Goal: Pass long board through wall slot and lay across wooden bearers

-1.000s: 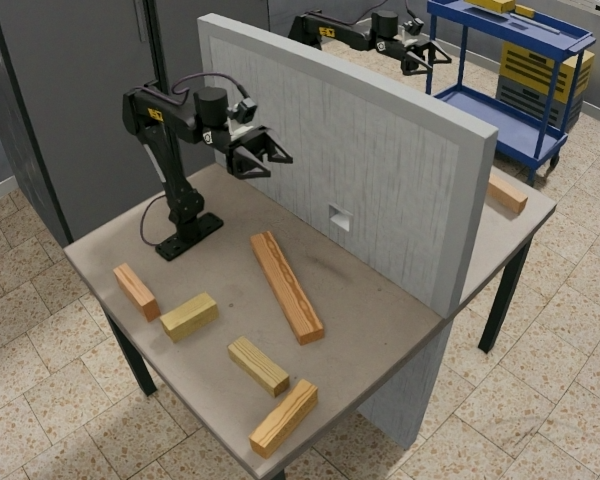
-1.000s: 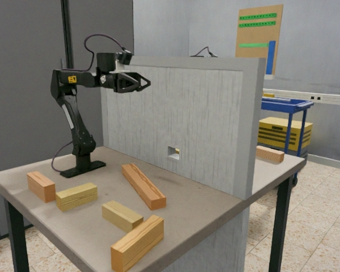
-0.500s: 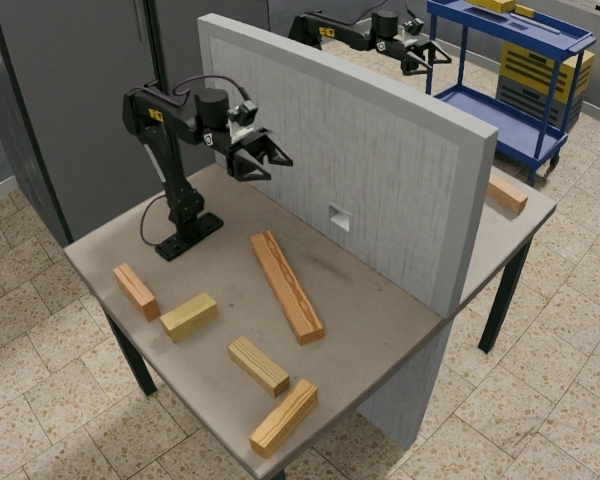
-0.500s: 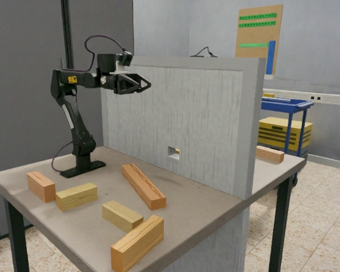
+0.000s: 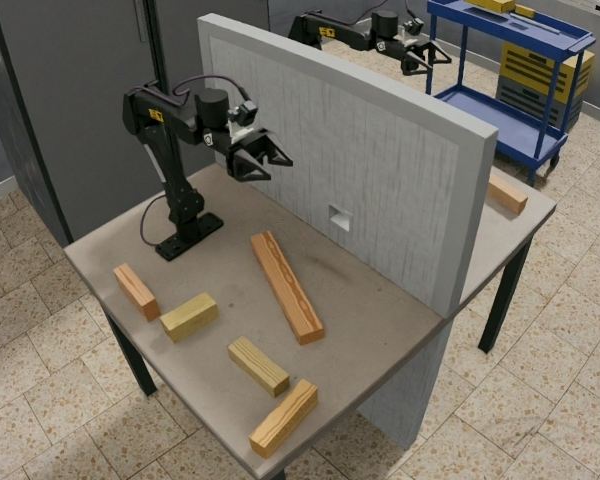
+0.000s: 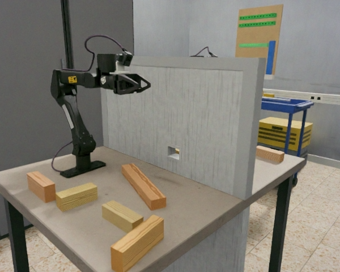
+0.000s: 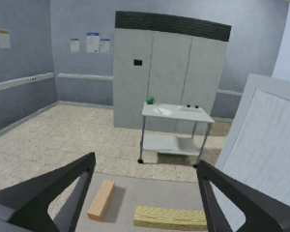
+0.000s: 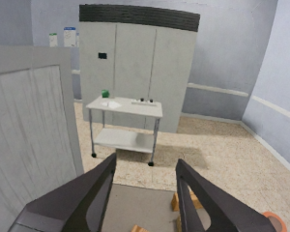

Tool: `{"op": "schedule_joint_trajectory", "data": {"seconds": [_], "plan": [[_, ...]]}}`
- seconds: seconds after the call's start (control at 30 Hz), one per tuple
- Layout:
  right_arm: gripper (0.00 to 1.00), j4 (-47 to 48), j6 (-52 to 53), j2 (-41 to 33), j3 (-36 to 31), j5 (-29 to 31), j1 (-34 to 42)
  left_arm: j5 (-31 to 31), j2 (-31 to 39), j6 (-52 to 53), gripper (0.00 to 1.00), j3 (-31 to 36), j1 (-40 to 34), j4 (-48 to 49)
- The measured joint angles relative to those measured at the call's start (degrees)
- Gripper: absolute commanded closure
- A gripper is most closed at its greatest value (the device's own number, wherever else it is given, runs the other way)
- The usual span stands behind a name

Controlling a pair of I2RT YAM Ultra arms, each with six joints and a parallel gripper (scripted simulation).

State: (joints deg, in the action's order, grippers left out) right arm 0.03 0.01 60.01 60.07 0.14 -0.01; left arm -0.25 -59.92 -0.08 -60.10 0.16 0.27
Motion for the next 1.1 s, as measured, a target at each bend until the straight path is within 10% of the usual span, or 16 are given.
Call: {"op": "schedule_joint_trajectory", "data": {"seconds": [0.07,1.1], "plan": [[0.28,0.0,0.0,0.0,0.0,0.0,0.0,0.0,0.0,0.0,0.0,0.0,0.0,0.0],[0.28,-19.0,32.8,6.3,-15.9,18.7,23.2,0.0,0.0,0.0,0.0,0.0,0.0,0.0]]}}
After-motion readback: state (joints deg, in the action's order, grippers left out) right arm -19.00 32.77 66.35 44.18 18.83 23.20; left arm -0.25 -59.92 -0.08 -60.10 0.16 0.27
